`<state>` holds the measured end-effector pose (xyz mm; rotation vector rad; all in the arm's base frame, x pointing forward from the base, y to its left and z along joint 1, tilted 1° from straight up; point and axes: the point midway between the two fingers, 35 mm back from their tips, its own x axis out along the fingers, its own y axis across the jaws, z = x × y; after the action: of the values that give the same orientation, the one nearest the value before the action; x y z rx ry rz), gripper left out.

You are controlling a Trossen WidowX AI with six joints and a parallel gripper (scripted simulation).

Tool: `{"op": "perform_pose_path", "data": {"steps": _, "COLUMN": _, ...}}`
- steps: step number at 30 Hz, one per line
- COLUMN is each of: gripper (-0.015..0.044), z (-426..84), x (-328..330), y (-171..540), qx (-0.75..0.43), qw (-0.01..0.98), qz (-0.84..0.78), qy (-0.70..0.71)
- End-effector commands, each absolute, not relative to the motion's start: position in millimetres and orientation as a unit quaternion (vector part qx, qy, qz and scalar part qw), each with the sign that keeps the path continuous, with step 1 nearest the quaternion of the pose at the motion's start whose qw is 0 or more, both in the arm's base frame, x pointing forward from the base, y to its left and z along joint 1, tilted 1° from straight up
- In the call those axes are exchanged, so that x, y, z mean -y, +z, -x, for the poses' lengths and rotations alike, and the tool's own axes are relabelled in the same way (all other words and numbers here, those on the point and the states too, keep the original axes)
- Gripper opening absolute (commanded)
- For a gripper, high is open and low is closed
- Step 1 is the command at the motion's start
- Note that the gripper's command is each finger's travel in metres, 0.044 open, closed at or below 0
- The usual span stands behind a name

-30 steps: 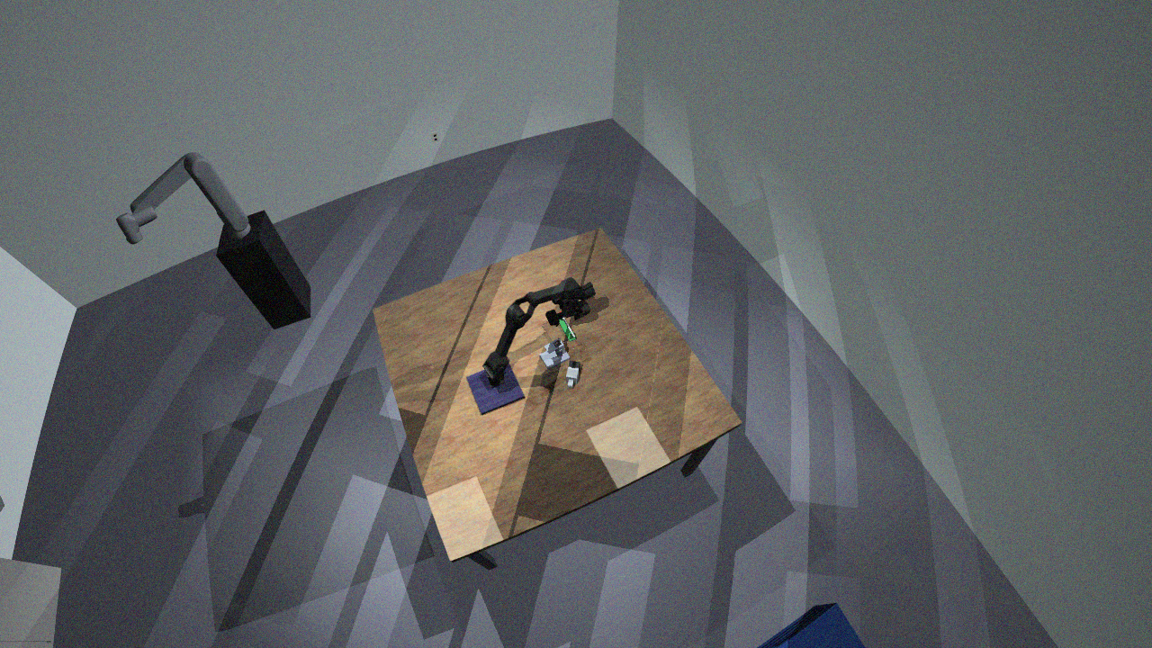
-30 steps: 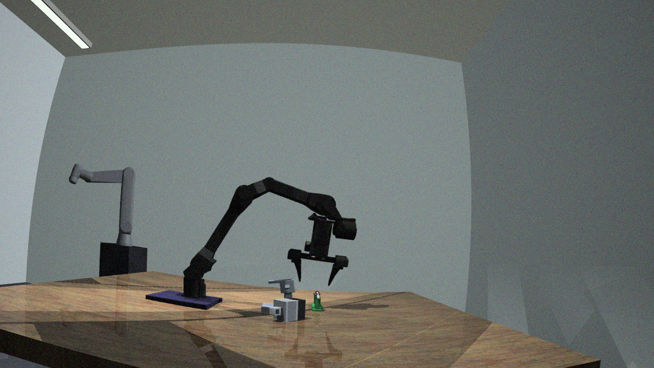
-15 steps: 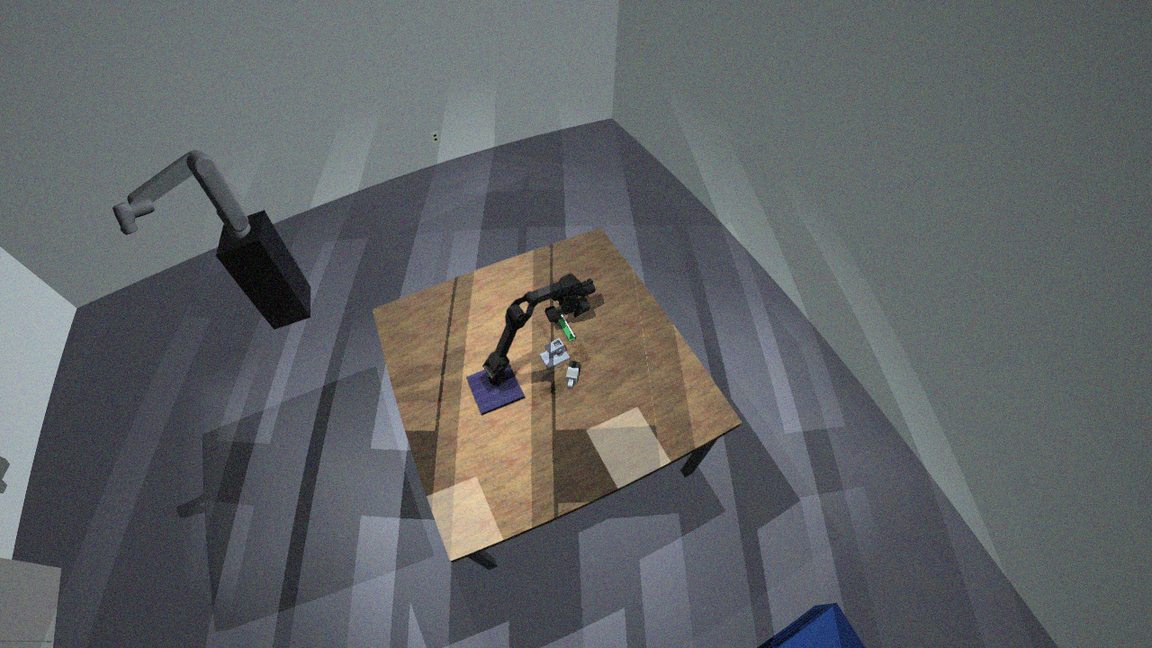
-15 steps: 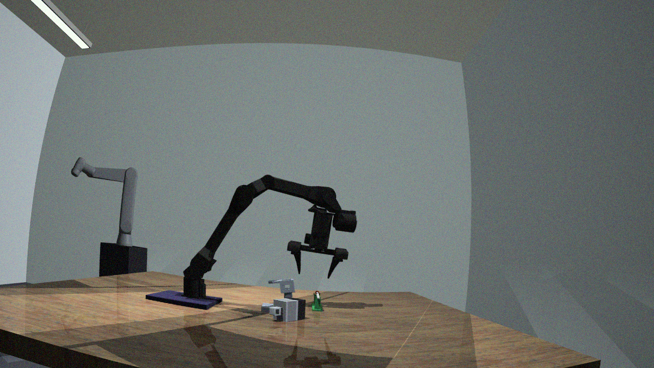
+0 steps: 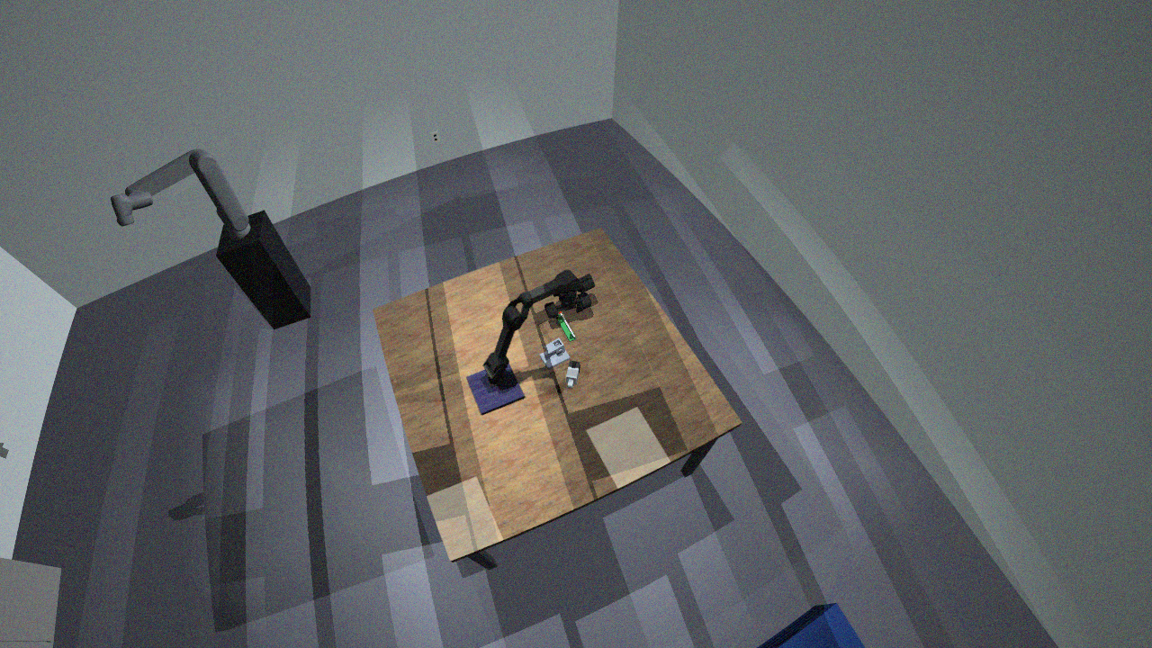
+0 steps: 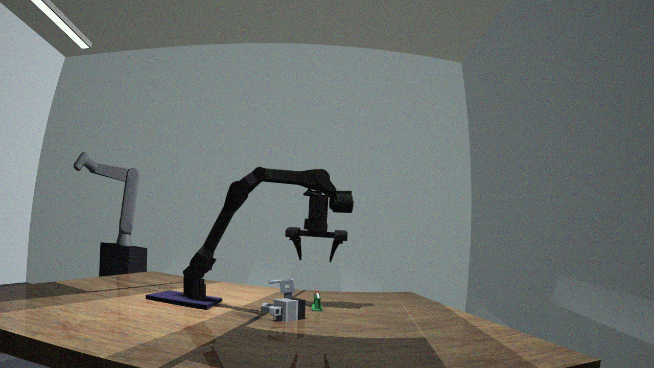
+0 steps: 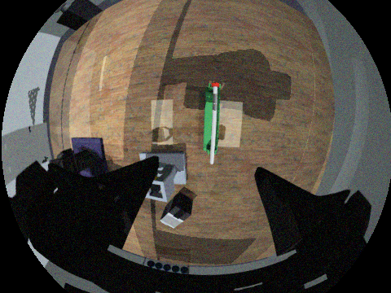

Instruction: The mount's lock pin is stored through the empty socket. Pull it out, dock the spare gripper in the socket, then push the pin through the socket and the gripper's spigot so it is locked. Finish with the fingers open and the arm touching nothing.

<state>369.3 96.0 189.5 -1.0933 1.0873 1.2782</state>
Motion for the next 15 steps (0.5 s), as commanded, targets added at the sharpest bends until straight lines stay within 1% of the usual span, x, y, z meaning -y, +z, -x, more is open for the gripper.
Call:
{"op": "perform_pose_path", "data": {"steps": 1, "gripper": 0.0440, "z": -368, "x": -51, "y": 186, "qx": -0.500, "qw": 0.565, "qz": 0.436, "qy": 0.491}}
{"op": "perform_pose_path", "data": {"steps": 5, "gripper": 0.0440, "z": -359, "x": 12, "y": 179, "qx": -0.547, "qw": 0.593, "qz": 0.402, "qy": 0.433}}
{"op": "perform_pose_path", "data": {"steps": 10, "gripper": 0.0440, "z": -329, "x": 90, "y": 168, "qx": -0.605, "qw": 0.622, "qz": 0.349, "qy": 0.354}}
{"op": "perform_pose_path", "data": {"steps": 15, "gripper": 0.0440, "z": -324, "x": 99, "y": 166, "qx": -0.613, "qw": 0.624, "qz": 0.341, "qy": 0.344}}
